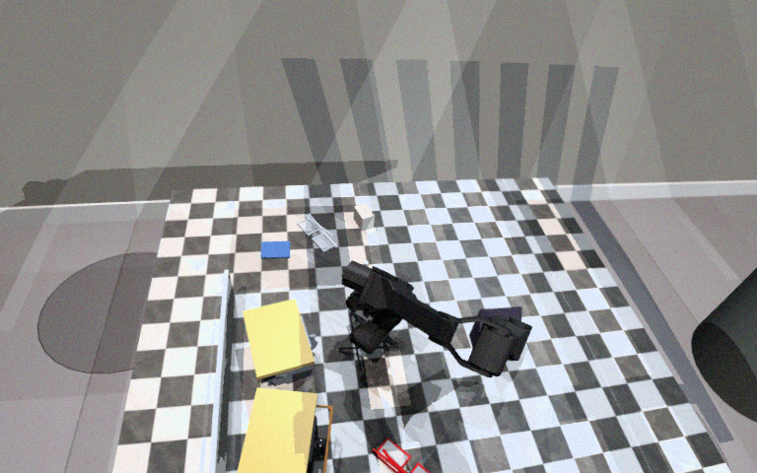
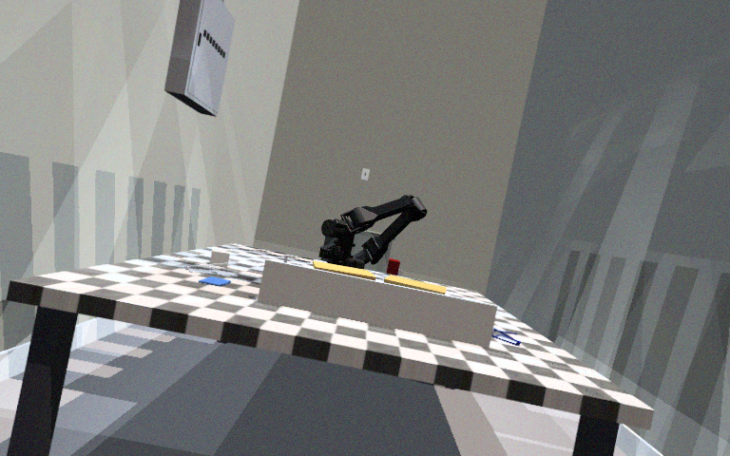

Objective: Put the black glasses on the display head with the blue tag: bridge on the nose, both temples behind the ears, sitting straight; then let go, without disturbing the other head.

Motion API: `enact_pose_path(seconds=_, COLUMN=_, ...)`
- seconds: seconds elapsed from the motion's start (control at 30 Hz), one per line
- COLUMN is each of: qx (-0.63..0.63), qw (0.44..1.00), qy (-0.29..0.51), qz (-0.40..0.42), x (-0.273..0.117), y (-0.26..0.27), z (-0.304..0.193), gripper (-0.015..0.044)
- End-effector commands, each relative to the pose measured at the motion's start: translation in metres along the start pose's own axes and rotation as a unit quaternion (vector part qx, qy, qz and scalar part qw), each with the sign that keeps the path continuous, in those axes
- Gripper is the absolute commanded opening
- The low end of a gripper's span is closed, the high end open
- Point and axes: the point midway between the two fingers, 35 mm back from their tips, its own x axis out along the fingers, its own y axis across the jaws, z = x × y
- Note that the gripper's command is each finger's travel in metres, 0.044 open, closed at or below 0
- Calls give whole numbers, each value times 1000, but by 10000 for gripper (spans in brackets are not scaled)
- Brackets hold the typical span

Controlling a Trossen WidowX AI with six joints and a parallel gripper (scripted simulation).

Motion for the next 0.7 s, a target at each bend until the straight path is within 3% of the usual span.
enact_pose_path(seconds=0.0, qx=4, qw=1000, qy=3, qz=1, x=4, y=-1, z=-1, gripper=120)
enact_pose_path(seconds=0.3, qx=3, qw=1000, qy=3, qz=1, x=4, y=4, z=-1, gripper=120)
enact_pose_path(seconds=0.67, qx=4, qw=1000, qy=4, qz=0, x=4, y=1, z=-2, gripper=47)
